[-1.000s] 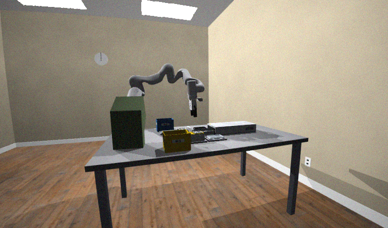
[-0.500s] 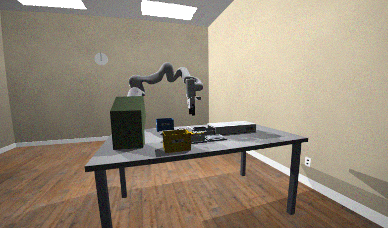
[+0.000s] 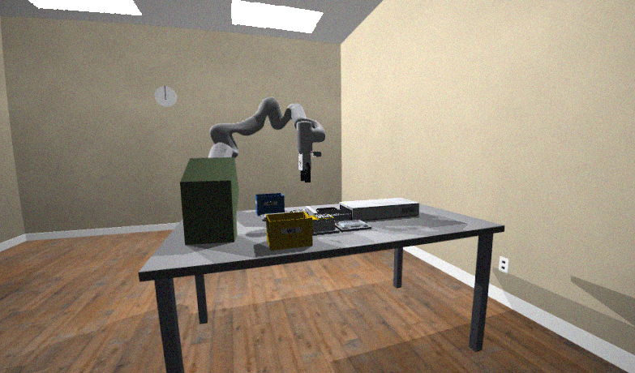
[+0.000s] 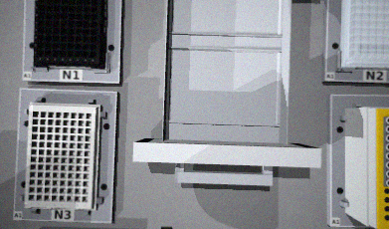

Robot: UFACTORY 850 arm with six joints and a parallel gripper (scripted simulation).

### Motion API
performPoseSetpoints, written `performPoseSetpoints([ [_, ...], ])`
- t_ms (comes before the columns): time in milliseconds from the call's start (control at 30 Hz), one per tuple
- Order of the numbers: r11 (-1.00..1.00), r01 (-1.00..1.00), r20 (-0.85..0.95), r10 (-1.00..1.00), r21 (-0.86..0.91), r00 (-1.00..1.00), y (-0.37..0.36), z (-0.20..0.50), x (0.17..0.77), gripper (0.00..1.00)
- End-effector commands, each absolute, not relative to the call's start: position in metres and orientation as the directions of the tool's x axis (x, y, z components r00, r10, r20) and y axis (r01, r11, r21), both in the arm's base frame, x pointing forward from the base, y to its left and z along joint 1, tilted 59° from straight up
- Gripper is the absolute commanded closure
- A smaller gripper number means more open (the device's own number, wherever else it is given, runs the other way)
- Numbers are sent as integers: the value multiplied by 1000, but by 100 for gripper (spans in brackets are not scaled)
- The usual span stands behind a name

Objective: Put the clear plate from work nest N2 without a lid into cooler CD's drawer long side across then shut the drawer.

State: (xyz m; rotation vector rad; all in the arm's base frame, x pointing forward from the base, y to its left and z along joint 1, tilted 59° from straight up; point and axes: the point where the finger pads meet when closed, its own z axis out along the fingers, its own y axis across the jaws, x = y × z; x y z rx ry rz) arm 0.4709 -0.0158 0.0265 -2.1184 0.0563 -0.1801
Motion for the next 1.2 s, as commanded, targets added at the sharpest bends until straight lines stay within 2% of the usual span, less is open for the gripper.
performPoseSetpoints([
  [0,-528,31,106,-112,-849,988,-23,30,455,0],
  [133,-528,31,106,-112,-849,988,-29,34,438,0],
  [600,-528,31,106,-112,-849,988,-29,34,438,0],
  [1167,-525,8,86,-125,-851,988,-39,-12,497,0],
])
